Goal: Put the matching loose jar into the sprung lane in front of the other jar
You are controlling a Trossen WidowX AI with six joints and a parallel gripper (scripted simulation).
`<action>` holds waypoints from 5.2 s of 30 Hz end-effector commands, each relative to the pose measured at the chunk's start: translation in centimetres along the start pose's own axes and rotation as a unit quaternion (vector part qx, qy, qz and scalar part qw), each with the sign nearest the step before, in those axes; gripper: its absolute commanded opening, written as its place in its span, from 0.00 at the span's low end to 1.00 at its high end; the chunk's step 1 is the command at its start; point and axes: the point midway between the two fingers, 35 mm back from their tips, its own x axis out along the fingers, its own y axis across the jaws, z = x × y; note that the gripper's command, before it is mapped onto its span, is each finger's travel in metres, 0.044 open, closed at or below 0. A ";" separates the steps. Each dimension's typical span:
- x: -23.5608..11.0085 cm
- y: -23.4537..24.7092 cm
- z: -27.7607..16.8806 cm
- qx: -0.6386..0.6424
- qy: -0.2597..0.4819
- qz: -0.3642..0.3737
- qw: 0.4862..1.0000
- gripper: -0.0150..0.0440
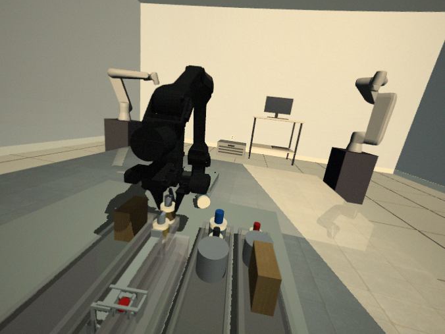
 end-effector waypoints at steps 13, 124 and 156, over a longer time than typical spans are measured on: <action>-0.4 0.0 0.9 -0.002 -0.014 -0.001 1.000 0.25; 2.5 0.0 0.7 -0.002 -0.014 -0.001 1.000 0.25; 2.5 0.0 0.2 -0.002 -0.014 -0.001 1.000 0.25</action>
